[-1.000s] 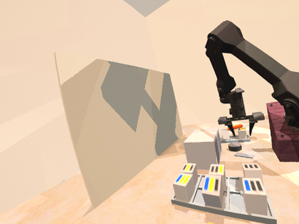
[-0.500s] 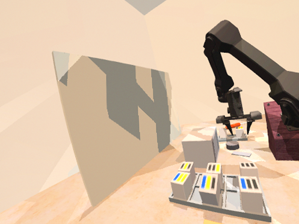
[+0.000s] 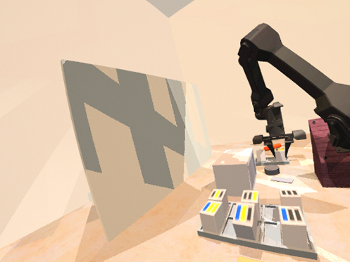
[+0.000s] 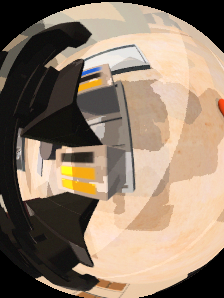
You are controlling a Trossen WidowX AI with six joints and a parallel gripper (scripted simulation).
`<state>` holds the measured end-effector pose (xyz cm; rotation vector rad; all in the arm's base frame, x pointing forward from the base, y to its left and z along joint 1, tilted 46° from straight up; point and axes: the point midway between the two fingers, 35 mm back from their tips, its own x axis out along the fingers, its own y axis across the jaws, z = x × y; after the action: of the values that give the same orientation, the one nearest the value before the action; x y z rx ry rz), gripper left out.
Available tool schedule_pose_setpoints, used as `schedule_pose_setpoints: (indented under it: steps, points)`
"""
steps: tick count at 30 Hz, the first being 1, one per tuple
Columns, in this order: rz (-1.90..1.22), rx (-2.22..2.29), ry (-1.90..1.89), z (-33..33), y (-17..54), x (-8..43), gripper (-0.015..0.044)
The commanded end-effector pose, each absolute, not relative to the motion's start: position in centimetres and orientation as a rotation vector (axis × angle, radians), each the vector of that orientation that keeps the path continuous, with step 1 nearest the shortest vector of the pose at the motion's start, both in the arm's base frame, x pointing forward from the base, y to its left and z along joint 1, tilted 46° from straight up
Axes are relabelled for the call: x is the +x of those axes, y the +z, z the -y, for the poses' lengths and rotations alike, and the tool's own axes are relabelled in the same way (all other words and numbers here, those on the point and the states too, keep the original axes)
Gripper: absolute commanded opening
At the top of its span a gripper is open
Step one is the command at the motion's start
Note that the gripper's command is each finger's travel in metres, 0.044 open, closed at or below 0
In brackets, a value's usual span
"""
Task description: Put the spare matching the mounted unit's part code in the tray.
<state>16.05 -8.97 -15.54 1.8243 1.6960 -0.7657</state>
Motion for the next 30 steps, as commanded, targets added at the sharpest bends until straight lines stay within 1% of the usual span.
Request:
schedule_pose_setpoints:
  steps: [1, 2, 3, 11, 22, 30]
  points:
    - [-1.696, 1.824, -0.766, 9.0, -15.5, 16.1, 0.0037]
    - [-1.696, 1.824, -0.766, 9.0, -15.5, 16.1, 0.001]
    - [-1.696, 1.824, -0.766, 9.0, -15.5, 16.1, 0.0]
    - [-1.696, 1.824, -0.766, 9.1, -15.5, 16.1, 0.0]
    - [-1.694, 1.831, -0.767, 14.5, -9.9, 15.6, 0.0]
    - [-1.689, 1.84, -0.767, 14.5, -9.8, 15.7, 0.0]
